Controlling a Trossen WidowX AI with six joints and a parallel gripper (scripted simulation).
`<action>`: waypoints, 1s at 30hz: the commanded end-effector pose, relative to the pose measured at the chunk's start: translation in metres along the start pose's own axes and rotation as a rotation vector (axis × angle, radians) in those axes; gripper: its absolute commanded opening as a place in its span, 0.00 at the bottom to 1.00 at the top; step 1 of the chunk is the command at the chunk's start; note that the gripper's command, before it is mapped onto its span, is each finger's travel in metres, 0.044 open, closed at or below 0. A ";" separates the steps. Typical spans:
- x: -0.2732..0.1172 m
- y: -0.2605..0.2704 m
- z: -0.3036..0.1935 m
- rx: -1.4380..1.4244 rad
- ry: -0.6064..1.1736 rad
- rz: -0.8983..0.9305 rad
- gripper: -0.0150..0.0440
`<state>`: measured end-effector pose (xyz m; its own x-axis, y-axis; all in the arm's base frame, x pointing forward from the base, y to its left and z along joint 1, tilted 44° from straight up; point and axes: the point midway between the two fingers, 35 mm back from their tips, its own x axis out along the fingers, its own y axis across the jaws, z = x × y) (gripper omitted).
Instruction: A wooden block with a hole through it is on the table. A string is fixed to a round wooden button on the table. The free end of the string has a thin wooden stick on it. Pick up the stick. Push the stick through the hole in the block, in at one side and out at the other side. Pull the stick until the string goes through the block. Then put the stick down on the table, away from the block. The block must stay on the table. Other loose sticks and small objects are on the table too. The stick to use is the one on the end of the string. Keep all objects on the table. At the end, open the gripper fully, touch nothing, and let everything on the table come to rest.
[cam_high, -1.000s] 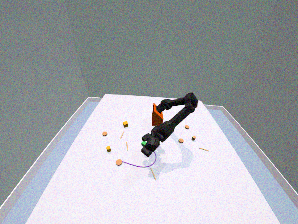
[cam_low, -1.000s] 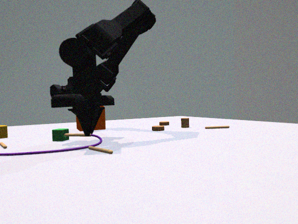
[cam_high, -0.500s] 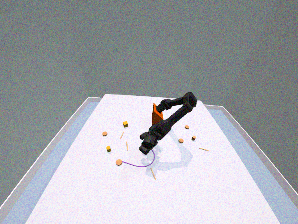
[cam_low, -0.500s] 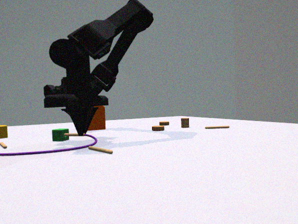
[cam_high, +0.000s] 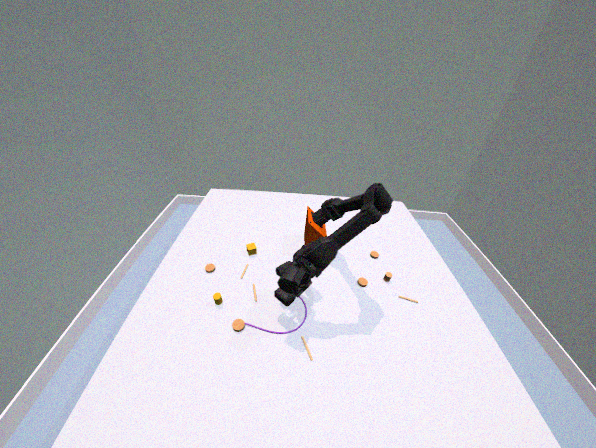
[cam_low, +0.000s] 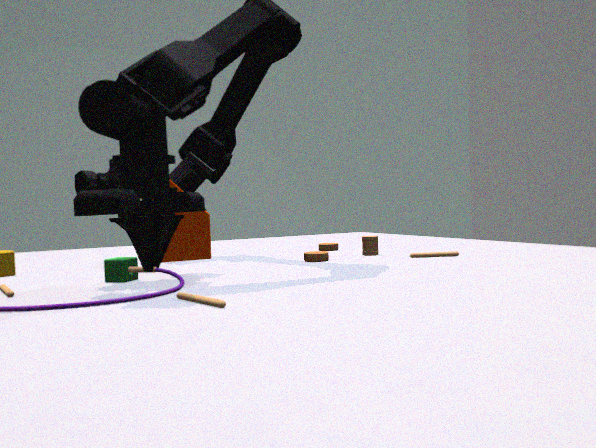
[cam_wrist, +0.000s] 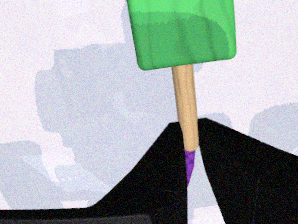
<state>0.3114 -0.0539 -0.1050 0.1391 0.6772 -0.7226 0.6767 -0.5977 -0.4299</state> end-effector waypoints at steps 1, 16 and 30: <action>0.000 -0.001 0.009 0.005 -0.003 0.001 0.25; 0.000 0.000 0.015 0.002 -0.001 0.000 0.43; -0.081 0.000 0.015 0.003 -0.004 0.002 0.46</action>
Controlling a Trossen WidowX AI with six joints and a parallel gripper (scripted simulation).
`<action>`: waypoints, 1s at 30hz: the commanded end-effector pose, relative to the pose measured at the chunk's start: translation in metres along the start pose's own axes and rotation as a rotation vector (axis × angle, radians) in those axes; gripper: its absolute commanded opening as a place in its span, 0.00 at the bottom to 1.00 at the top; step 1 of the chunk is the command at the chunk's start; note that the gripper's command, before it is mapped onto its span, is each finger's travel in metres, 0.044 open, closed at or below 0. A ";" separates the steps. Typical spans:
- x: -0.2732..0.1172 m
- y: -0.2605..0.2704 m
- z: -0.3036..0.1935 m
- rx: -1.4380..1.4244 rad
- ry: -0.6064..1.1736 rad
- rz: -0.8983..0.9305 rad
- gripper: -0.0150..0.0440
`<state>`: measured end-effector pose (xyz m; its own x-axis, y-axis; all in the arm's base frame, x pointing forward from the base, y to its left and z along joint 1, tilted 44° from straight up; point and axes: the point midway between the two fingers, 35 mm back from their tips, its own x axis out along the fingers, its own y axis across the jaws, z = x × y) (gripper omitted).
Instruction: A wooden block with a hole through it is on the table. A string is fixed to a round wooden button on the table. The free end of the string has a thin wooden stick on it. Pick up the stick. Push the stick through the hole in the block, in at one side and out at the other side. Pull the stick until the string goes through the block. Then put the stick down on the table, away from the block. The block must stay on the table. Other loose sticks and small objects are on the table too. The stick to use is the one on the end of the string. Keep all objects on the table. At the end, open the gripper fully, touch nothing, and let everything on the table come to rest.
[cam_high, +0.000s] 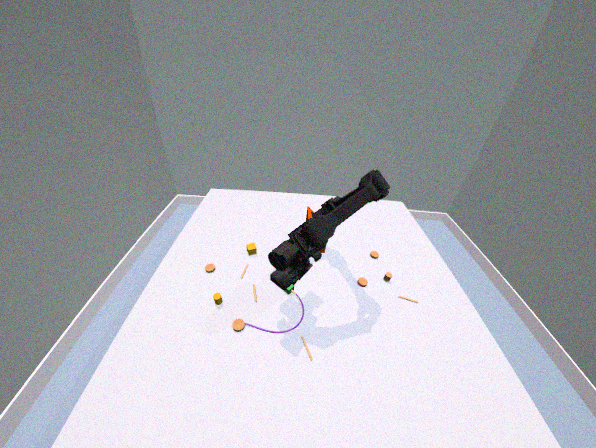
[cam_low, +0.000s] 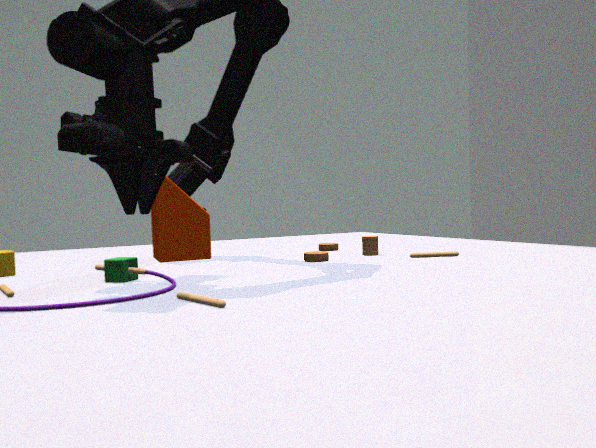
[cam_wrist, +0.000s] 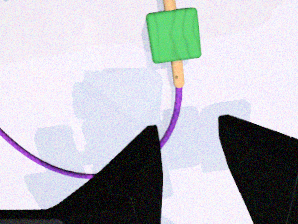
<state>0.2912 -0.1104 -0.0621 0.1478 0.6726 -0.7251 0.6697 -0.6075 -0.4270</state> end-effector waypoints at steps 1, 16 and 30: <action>-0.009 -0.002 0.000 -0.005 -0.007 -0.008 0.46; -0.005 0.001 0.022 -1.191 -0.009 -0.003 0.46; -0.006 0.000 0.040 -2.071 -0.009 -0.015 0.46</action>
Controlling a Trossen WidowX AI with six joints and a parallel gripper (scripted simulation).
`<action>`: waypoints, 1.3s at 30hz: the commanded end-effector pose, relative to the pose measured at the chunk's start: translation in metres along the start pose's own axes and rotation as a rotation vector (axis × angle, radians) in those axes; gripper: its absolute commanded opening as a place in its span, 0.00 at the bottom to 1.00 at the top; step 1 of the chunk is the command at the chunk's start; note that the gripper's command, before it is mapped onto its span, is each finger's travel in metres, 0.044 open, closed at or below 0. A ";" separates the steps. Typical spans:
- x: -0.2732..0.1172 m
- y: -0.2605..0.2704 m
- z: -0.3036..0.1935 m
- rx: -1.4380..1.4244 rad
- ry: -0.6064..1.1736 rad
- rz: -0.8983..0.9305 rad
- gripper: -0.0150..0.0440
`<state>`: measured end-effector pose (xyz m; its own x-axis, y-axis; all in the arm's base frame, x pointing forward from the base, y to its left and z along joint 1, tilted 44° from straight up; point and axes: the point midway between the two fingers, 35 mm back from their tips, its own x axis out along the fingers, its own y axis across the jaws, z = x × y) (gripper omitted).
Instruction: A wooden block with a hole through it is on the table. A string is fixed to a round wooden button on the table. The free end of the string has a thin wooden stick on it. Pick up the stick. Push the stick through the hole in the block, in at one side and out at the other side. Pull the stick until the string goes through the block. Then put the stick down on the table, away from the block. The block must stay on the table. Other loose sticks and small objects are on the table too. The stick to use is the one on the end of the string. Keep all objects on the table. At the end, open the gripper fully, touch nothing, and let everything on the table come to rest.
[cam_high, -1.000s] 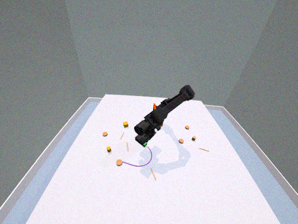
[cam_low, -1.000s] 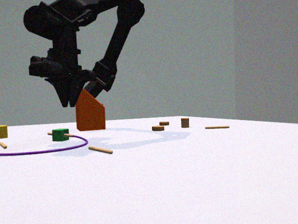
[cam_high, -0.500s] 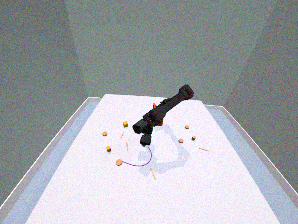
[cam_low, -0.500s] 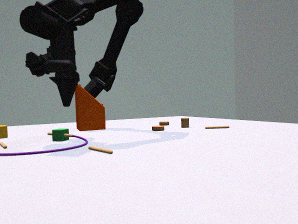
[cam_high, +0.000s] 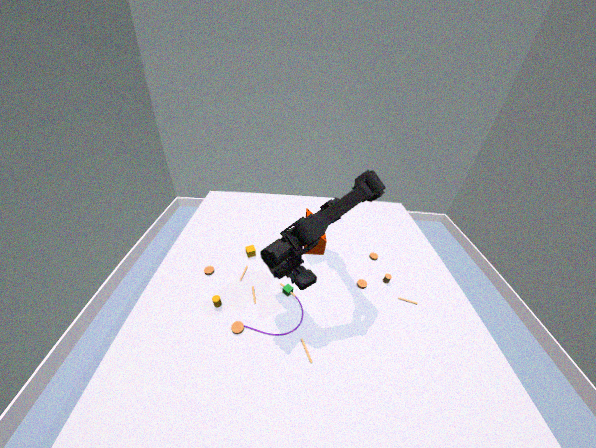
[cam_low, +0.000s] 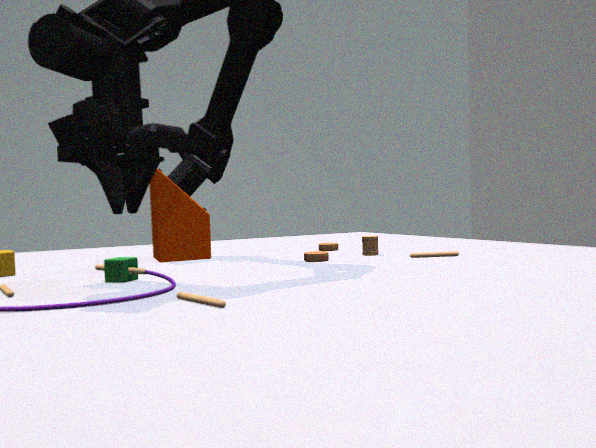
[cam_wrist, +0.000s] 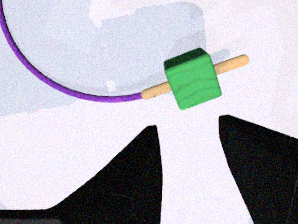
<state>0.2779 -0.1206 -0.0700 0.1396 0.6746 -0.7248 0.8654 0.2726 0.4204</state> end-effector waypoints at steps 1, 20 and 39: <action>-0.003 -0.022 0.005 -0.788 -0.005 -0.011 0.46; -0.003 -0.039 0.007 -1.768 0.009 -0.015 0.46; -0.003 -0.040 0.007 -1.807 0.009 -0.015 0.46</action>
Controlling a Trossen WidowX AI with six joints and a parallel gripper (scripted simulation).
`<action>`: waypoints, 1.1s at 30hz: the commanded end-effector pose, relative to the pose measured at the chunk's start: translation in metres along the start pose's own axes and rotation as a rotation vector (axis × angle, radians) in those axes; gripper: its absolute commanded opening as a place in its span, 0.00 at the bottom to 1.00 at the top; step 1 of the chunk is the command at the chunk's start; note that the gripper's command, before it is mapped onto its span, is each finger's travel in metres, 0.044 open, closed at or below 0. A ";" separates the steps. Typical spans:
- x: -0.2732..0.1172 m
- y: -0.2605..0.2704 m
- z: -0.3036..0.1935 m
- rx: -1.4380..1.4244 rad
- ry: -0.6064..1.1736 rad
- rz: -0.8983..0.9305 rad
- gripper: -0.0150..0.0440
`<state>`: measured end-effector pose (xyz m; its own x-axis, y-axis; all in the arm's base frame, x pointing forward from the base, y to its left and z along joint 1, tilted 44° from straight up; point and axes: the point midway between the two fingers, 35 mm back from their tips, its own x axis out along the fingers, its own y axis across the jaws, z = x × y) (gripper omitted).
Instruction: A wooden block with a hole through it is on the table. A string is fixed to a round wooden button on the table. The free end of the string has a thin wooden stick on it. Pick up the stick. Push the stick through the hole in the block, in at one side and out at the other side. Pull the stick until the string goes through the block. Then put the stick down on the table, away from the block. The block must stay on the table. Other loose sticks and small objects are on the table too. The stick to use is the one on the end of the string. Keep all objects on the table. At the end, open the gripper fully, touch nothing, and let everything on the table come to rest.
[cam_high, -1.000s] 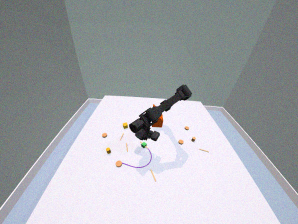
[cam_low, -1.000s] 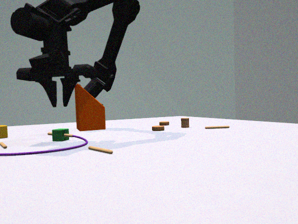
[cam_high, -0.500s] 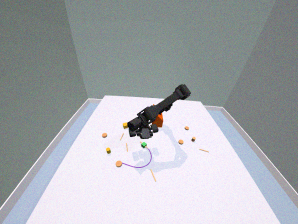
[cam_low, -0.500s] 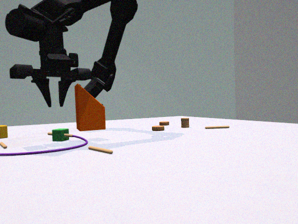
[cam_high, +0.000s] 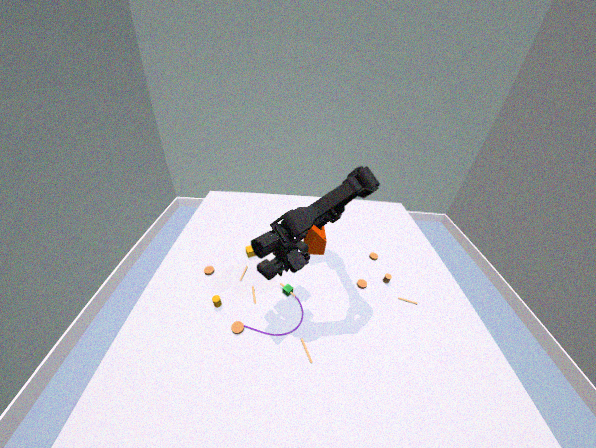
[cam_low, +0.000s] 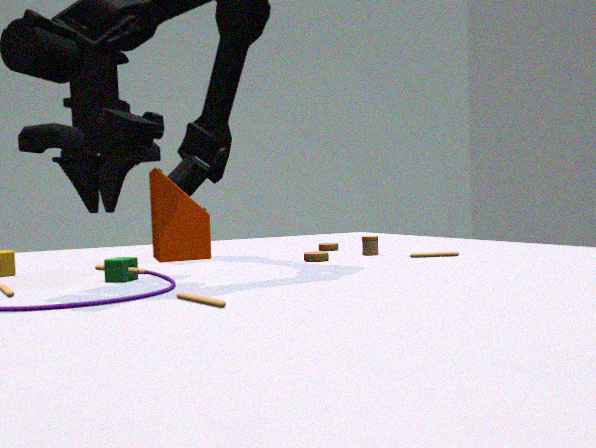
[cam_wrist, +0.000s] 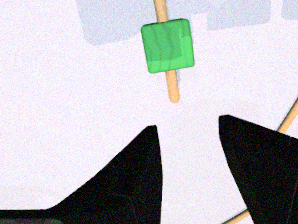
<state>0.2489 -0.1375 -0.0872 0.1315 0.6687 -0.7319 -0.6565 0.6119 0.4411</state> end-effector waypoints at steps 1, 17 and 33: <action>0.001 0.001 -0.002 -0.019 0.003 0.000 0.46; 0.026 -0.002 -0.002 -0.019 0.003 -0.002 0.46; 0.052 -0.001 -0.002 -0.019 0.002 -0.001 0.46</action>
<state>0.2565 -0.1099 -0.1233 0.1304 0.6622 -0.7379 -0.6742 0.6049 0.4238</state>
